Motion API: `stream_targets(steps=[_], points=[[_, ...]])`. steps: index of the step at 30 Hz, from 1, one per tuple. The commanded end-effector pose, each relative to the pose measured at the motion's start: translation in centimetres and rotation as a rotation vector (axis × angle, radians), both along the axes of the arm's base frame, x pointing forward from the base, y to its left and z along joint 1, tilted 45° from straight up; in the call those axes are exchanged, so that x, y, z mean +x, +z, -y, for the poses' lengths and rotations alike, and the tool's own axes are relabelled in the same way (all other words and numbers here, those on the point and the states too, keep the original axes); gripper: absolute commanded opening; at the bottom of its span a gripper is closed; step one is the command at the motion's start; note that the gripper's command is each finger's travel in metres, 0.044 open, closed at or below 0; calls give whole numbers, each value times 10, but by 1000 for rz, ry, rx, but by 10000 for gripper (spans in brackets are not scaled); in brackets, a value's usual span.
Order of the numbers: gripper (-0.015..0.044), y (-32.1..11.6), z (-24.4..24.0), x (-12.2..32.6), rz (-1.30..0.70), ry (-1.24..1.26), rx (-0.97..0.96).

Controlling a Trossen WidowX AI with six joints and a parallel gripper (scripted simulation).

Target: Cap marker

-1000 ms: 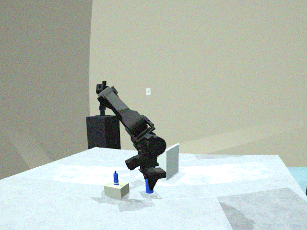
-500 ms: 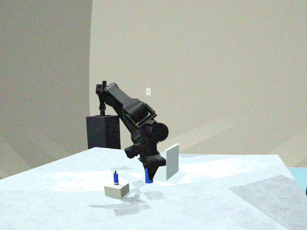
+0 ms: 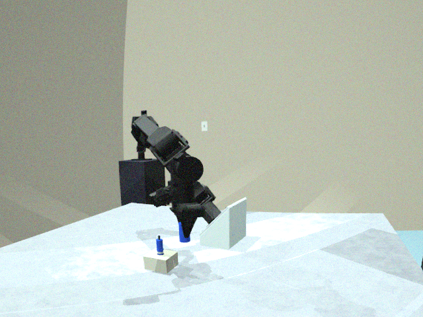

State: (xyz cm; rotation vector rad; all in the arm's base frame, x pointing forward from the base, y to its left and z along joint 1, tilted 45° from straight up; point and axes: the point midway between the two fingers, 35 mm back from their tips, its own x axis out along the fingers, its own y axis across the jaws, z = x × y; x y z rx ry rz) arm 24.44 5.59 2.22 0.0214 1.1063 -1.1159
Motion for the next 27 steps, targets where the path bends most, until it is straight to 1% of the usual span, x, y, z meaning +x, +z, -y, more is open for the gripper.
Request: stream_targets(steps=[1, 12, 27], points=[[0, 20, 7, 7, 1, 5, -1], [0, 70, 30, 17, 1, 3, -8], [0, 63, 38, 17, 1, 3, -8]])
